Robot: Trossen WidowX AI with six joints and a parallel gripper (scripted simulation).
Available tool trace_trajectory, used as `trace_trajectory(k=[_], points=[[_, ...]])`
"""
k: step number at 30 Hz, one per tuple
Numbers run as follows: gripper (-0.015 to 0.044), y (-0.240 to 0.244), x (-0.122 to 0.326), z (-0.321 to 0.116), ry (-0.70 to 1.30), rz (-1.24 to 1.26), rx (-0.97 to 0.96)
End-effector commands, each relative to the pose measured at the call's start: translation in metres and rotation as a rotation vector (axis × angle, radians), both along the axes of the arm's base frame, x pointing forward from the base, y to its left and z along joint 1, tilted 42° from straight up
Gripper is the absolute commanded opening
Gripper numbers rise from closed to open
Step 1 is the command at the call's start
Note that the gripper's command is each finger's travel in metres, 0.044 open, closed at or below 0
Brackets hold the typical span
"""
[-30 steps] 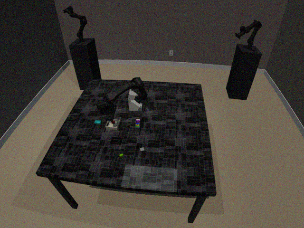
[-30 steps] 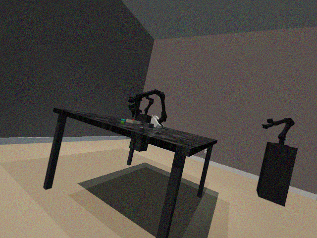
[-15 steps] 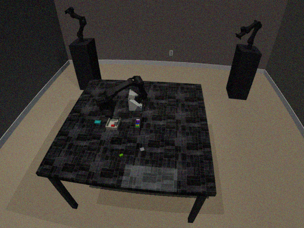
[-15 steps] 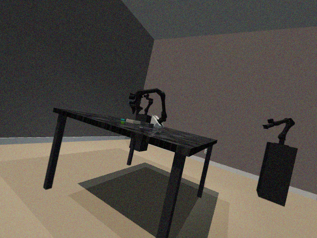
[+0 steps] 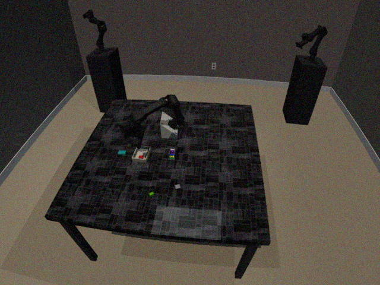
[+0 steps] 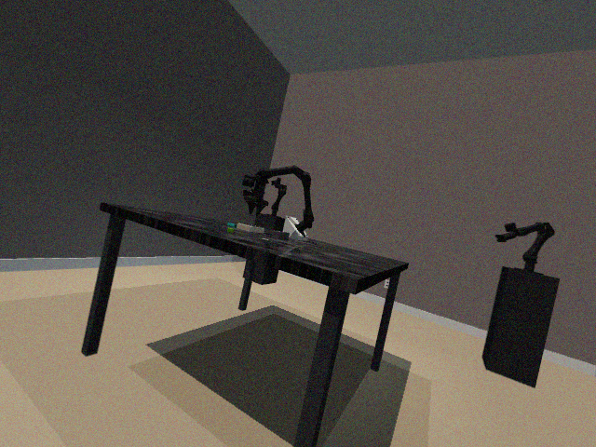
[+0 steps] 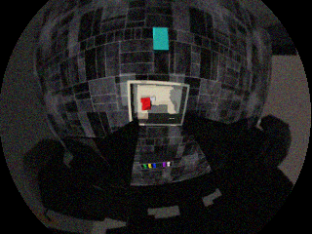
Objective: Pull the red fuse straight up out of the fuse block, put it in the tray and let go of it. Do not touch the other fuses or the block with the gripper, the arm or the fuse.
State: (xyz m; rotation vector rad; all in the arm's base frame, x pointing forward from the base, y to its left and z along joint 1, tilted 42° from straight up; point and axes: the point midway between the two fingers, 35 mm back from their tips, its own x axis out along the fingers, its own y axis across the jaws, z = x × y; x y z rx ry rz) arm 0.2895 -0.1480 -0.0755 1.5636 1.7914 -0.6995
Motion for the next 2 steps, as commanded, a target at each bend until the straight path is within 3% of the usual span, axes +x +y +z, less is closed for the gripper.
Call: trace_trajectory(k=[1,2], points=[[0.033,0.0,0.0,0.0,0.0,0.0,0.0],[0.033,0.0,0.0,0.0,0.0,0.0,0.0]])
